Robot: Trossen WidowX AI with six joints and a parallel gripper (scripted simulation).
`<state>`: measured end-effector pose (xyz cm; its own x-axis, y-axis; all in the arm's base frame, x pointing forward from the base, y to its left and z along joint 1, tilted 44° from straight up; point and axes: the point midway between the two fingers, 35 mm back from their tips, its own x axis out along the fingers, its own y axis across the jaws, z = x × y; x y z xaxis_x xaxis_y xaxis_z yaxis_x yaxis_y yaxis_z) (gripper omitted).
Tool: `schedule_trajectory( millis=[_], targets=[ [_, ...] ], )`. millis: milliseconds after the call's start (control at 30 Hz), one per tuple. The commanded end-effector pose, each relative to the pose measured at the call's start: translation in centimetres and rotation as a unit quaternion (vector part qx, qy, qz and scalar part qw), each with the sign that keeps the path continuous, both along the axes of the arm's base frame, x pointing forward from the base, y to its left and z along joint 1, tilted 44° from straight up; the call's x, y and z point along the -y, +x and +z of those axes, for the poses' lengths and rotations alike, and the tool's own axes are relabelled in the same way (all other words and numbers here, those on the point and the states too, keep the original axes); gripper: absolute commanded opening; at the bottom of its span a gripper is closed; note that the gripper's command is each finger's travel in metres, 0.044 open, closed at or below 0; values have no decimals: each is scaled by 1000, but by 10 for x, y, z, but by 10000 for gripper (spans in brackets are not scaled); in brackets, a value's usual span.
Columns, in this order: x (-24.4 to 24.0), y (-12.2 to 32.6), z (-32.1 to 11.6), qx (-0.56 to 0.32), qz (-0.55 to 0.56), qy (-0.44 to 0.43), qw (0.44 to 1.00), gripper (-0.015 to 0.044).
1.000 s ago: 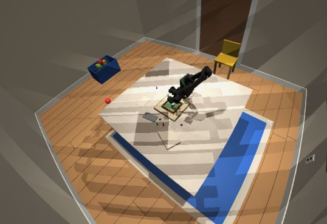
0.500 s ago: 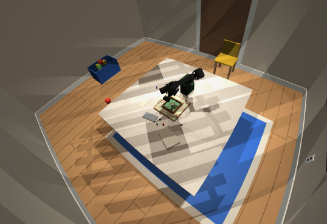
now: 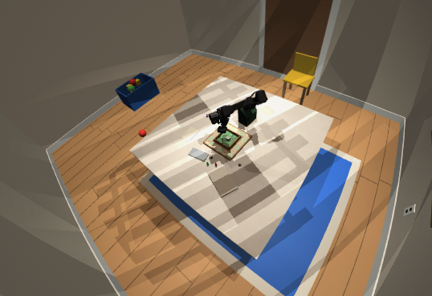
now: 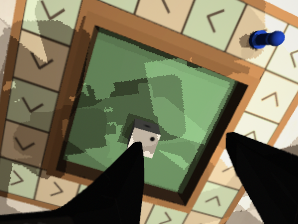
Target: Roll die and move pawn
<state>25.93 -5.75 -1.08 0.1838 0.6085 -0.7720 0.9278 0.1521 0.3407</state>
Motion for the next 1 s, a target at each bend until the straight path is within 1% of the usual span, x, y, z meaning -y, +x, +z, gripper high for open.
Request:
schedule_trajectory(
  millis=[0,100,300,567,867,967],
  targets=[
    [14,-22,-35,176,222,-42,958,200],
    [19,-31,-46,247,305,-59,918,200],
    [24,-42,-60,318,383,-76,864,200],
    [28,-55,-74,408,481,-101,769,200],
    [29,-66,-85,500,581,-130,630,200],
    [30,-66,-86,503,584,-131,623,200]
  ],
)
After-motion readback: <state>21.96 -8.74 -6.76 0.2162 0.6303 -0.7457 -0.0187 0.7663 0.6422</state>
